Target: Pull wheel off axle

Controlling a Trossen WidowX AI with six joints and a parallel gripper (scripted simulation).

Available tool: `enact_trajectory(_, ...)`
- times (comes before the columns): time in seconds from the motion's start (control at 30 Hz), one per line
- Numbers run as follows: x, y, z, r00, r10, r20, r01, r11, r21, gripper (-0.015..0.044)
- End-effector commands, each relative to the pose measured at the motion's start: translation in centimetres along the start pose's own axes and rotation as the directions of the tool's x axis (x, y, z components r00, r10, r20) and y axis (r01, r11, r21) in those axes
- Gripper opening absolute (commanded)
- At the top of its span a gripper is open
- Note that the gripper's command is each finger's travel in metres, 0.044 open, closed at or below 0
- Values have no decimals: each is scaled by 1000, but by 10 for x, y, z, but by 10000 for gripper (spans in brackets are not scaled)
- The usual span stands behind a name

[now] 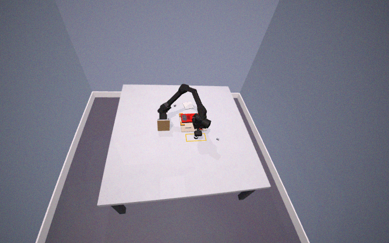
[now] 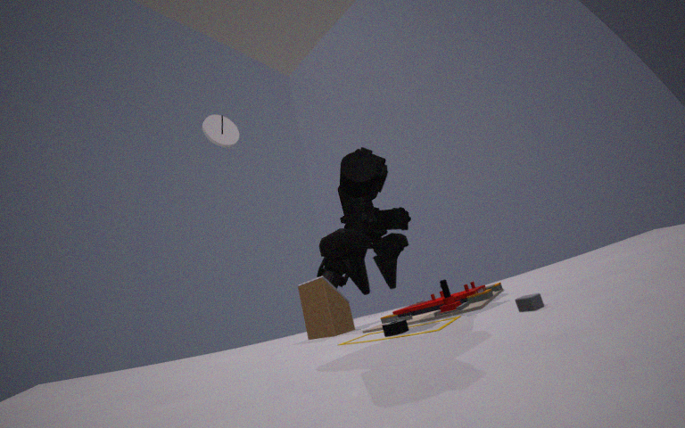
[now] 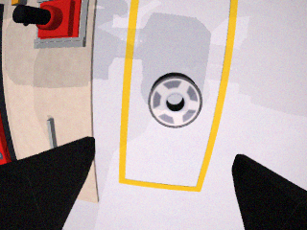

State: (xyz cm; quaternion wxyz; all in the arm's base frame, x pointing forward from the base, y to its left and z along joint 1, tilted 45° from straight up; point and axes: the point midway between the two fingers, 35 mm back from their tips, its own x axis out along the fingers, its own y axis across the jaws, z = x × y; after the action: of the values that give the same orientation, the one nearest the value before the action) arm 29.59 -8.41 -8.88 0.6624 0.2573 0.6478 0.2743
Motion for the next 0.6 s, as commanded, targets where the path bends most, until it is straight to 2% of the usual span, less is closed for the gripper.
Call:
enact_trajectory(0.0, -28, 15, -41, 1000, -4, -3, 4, 1000, 8, 440)
enact_trajectory(0.13, -43, 29, -71, 1000, -2, -8, 2, 1000, 6, 440)
enact_trajectory(0.57, -43, 29, -71, 1000, -2, -8, 2, 1000, 6, 440)
